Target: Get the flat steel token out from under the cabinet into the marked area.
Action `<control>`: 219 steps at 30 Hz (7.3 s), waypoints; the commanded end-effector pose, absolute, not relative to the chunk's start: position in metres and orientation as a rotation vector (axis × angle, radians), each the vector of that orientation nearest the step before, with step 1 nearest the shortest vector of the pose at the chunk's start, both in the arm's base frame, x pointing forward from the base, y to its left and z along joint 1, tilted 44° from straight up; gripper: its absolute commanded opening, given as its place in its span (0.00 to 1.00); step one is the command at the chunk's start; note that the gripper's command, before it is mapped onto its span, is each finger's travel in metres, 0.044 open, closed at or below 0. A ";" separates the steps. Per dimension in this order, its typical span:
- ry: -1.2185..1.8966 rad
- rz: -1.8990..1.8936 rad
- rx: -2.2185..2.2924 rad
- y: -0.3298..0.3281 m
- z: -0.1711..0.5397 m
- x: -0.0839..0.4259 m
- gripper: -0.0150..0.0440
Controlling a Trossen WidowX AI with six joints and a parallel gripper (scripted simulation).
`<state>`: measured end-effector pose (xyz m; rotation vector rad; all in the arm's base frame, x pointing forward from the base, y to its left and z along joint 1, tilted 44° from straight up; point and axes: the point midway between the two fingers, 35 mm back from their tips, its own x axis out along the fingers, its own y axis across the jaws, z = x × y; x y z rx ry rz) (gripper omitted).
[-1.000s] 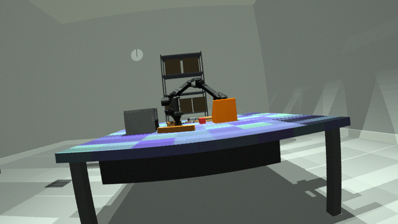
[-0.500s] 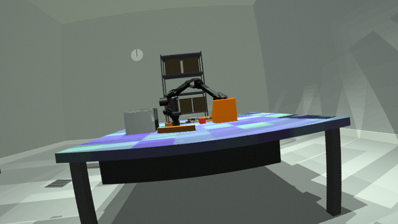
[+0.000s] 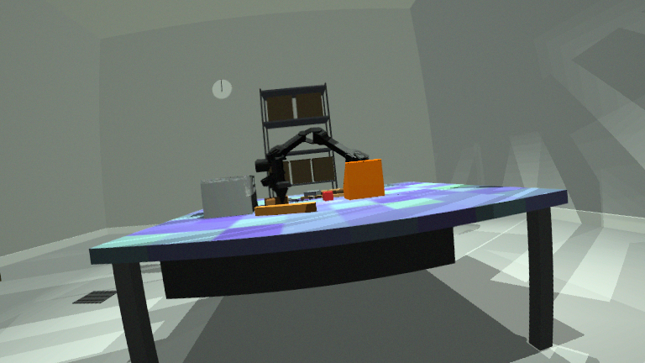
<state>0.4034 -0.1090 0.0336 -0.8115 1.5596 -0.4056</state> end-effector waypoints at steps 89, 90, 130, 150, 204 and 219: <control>1.556 -0.409 -0.809 -0.092 0.014 0.365 0.25; 1.556 -0.409 -0.809 -0.092 0.015 0.364 0.25; 1.558 -0.409 -0.810 -0.103 0.023 0.323 0.25; 1.560 -0.408 -0.810 -0.108 0.028 0.301 0.25; 1.562 -0.408 -0.812 -0.124 0.042 0.240 0.25; 1.559 -0.410 -0.810 -0.127 0.046 0.234 0.25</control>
